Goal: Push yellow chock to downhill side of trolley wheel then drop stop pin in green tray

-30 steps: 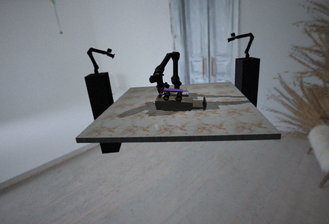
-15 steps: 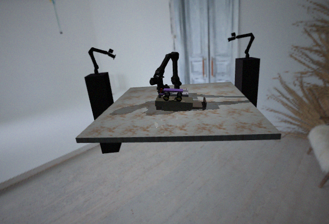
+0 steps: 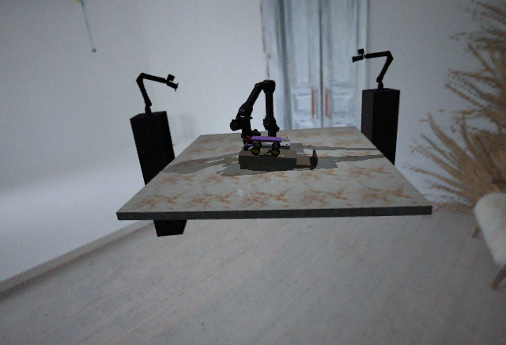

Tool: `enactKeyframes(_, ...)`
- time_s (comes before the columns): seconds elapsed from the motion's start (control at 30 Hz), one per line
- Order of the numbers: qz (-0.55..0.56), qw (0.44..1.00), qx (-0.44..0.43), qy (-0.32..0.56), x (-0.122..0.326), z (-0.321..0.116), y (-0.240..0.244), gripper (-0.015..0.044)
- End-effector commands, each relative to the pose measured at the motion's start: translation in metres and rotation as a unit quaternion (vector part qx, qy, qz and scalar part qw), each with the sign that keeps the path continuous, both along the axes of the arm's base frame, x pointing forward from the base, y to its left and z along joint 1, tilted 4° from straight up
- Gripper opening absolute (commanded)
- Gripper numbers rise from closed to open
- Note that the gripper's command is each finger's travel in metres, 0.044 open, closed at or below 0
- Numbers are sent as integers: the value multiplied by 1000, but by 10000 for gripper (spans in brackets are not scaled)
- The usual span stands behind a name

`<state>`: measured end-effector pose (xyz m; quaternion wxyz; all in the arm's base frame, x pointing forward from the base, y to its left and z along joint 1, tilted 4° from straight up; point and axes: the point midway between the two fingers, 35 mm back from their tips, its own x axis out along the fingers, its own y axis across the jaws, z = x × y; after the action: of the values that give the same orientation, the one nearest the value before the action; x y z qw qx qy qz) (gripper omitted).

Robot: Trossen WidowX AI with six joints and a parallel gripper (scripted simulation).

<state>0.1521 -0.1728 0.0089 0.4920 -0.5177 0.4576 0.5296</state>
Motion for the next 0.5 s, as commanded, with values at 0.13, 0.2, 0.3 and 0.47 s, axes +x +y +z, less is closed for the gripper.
enactKeyframes(0.13, -1, 1000, 0, -4, -1, 28, -1, 0)
enactKeyframes(0.2, -1, 1000, 0, -4, -1, 34, -2, 0)
enactKeyframes(0.3, -1, 1000, 0, -4, -2, 44, -3, 0)
enactKeyframes(0.47, -1, 1000, 0, -4, -2, 60, -4, 0)
